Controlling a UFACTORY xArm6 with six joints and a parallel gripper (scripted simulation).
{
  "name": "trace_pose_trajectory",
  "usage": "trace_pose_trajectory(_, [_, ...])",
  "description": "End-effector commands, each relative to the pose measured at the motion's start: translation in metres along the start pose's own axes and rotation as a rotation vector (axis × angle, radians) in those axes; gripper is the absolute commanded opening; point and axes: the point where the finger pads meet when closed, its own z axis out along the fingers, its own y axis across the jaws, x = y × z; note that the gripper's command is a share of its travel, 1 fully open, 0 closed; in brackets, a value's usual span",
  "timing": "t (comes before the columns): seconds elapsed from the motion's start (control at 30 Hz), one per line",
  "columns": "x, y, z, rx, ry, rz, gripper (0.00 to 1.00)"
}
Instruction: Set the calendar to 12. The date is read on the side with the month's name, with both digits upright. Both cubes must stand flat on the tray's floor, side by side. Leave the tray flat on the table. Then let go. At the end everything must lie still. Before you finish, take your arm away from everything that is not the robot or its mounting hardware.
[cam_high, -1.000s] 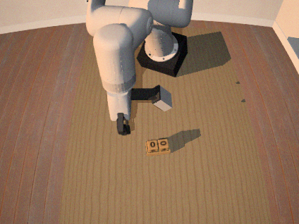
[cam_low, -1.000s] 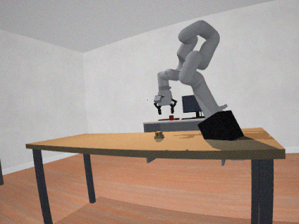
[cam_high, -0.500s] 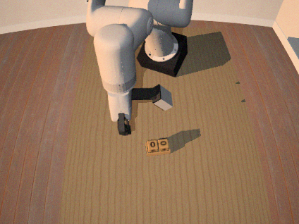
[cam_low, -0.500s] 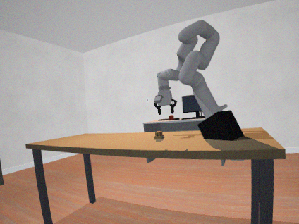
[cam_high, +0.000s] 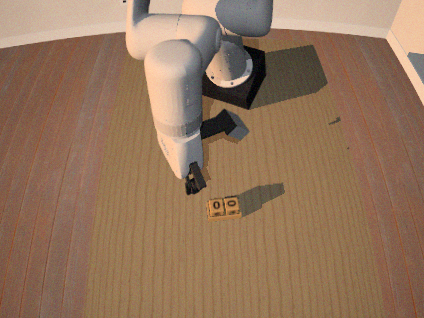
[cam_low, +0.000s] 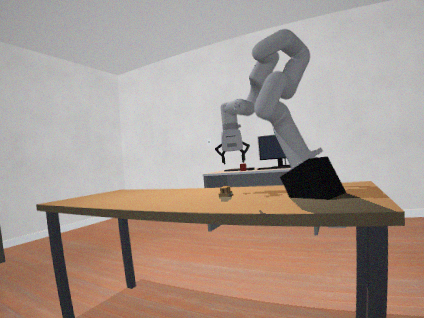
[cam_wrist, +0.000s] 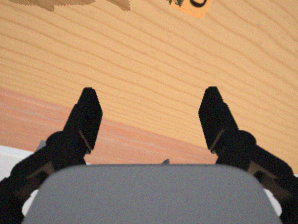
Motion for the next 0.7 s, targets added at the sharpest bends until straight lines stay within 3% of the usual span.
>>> trace_pose_trajectory(0.0, [0.002, 0.005, 0.001, -0.007, 0.006, -0.174, 1.00])
trace_pose_trajectory(0.43, [0.012, 0.014, 0.007, -0.003, 0.004, -0.621, 1.00])
trace_pose_trajectory(0.53, [0.012, 0.015, 0.007, -0.003, 0.004, -0.638, 1.00])
trace_pose_trajectory(0.67, [0.017, 0.019, 0.010, -0.002, 0.003, -0.835, 1.00])
